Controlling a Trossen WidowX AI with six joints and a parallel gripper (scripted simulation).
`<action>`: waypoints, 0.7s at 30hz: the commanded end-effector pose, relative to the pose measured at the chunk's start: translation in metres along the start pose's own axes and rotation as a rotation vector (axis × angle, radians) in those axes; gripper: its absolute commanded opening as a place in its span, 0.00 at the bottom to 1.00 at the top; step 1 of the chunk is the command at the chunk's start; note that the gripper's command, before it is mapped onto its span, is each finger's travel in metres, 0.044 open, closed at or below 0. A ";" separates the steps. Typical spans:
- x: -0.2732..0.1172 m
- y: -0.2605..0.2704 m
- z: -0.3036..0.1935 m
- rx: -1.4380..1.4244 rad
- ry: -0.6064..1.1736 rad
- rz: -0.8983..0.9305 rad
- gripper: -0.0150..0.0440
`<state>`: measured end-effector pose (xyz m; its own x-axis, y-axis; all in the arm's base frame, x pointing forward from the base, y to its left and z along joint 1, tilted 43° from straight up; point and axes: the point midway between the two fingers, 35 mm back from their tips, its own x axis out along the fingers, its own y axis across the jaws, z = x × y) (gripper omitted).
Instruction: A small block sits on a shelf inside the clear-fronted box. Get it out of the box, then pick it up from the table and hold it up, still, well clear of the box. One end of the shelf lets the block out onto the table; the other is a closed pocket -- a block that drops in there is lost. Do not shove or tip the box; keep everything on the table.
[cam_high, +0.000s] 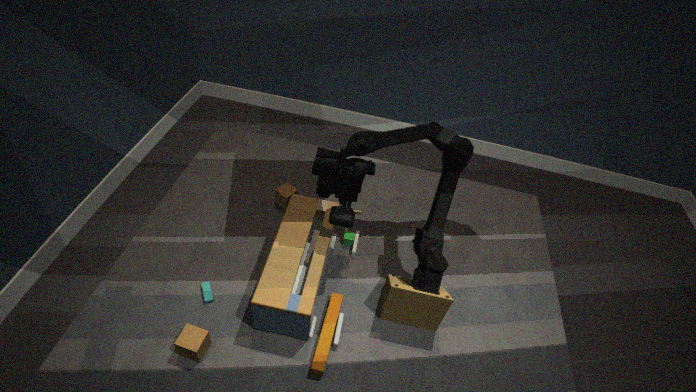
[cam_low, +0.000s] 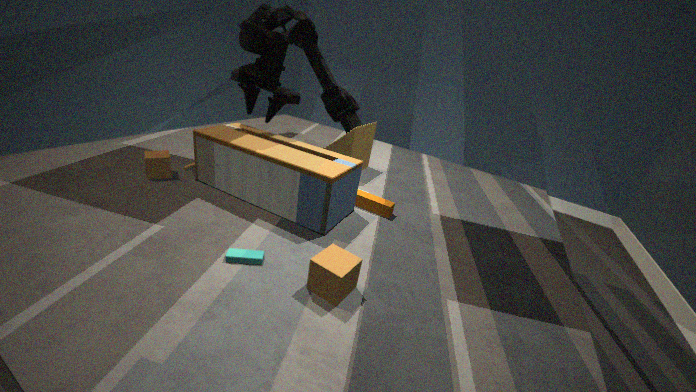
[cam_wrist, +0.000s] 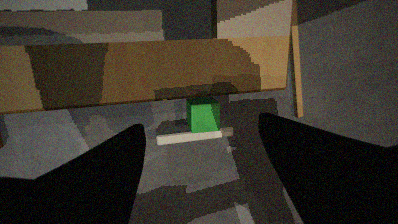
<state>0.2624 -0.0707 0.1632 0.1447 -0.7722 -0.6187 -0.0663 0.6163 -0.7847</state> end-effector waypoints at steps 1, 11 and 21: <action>0.001 -0.011 -0.016 1.045 -0.030 0.125 0.74; 0.000 -0.019 -0.024 1.694 -0.011 0.218 0.74; -0.002 -0.027 -0.030 2.328 0.047 0.325 0.74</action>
<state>0.2465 -0.0842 0.1771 0.2494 -0.6884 -0.6811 0.9313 0.3633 -0.0263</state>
